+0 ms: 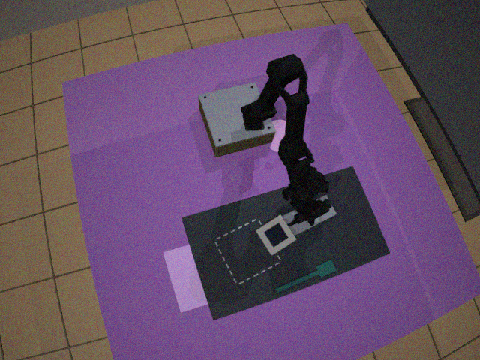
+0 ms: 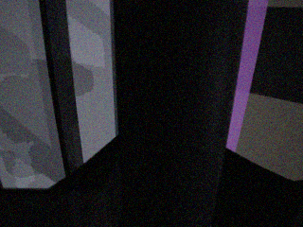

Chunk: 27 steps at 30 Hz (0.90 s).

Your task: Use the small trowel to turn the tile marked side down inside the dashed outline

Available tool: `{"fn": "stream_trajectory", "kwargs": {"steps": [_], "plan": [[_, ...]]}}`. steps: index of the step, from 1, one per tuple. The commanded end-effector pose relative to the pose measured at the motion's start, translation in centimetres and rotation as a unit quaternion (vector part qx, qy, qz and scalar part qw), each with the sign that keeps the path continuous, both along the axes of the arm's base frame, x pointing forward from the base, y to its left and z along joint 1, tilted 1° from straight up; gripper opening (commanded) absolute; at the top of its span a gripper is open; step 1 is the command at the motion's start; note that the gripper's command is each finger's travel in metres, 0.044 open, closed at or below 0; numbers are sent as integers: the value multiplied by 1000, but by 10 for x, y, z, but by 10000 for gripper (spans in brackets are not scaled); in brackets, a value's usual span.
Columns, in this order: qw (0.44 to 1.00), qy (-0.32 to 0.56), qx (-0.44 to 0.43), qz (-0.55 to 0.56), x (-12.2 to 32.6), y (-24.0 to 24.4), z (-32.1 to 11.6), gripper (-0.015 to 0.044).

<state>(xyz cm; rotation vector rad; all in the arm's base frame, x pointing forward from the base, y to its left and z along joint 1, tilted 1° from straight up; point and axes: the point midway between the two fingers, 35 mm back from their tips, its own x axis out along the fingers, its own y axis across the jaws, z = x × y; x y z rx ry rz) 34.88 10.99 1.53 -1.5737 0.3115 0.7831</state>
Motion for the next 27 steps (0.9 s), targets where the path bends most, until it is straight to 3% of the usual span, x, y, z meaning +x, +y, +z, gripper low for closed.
{"fn": "stream_trajectory", "kwargs": {"steps": [1,27], "plan": [[1000,-17,0,0,7,-2,15,0],[1000,-17,-1,0,17,-36,45,0]]}}
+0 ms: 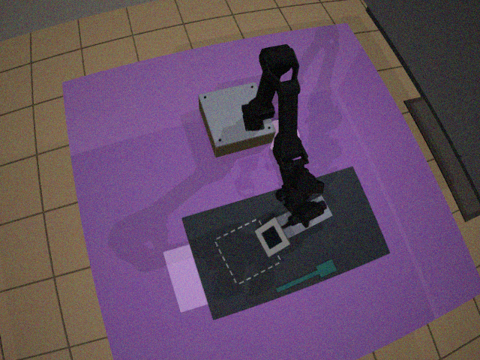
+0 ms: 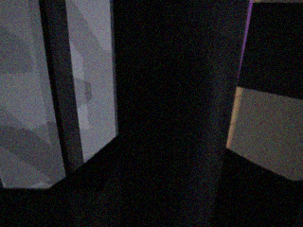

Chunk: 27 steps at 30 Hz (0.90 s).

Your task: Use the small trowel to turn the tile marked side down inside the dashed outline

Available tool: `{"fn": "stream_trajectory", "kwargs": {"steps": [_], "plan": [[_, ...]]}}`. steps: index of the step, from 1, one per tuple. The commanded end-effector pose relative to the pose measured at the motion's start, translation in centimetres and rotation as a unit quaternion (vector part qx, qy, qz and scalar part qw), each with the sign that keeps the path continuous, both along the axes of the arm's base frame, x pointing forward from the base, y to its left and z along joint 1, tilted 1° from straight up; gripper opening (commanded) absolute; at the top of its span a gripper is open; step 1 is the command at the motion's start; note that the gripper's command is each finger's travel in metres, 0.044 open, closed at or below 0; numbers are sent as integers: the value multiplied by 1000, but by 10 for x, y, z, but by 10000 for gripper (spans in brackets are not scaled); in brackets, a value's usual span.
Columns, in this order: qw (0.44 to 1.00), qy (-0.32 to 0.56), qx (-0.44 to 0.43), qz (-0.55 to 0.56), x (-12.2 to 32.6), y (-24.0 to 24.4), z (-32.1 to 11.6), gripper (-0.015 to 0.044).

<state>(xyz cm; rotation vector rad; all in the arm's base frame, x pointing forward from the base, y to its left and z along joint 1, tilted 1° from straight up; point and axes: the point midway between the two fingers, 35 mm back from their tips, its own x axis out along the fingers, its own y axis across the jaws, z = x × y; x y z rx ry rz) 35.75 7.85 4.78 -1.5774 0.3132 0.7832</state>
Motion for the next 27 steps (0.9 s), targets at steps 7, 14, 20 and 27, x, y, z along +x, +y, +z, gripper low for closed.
{"fn": "stream_trajectory", "kwargs": {"steps": [7,14,20,27], "plan": [[1000,-17,0,0,11,-16,15,0],[1000,-18,0,0,15,-29,16,0],[1000,-18,-1,0,19,-39,14,0],[1000,-18,-1,0,21,-46,11,0]]}}
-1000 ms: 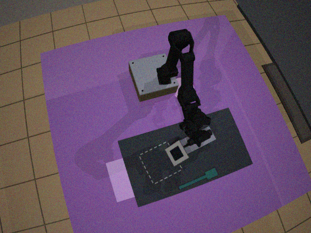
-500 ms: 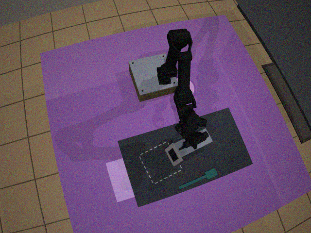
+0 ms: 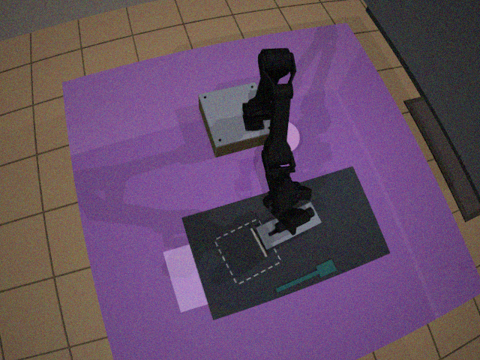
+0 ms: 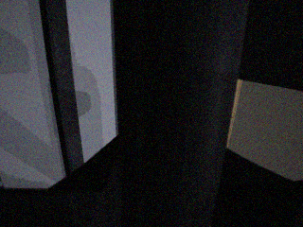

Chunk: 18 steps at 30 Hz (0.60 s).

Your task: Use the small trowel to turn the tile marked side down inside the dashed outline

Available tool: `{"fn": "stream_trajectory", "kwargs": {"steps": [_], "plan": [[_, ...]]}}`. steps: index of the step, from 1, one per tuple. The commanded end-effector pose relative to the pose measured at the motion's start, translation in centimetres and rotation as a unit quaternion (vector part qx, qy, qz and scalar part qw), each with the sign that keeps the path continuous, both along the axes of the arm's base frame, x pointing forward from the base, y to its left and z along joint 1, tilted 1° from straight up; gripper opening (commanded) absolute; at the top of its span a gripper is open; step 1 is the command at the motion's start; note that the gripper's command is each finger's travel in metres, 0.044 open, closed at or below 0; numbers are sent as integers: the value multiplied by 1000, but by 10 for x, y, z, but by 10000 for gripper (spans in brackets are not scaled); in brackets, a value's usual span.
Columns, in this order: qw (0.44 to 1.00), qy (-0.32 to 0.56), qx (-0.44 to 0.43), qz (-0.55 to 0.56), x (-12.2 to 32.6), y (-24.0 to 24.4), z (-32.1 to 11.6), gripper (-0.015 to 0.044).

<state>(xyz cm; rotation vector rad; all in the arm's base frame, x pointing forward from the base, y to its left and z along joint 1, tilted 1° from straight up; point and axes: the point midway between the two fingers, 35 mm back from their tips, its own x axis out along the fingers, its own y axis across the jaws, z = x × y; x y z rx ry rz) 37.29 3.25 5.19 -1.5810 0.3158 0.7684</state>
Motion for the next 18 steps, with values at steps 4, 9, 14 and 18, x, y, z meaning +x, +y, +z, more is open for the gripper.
{"fn": "stream_trajectory", "kwargs": {"steps": [4,9,14,18], "plan": [[1000,-13,0,5,6,0,7,0],[1000,-13,0,5,4,8,11,0],[1000,-12,1,5,-4,34,25,0],[1000,-13,2,5,-12,54,36,0]]}}
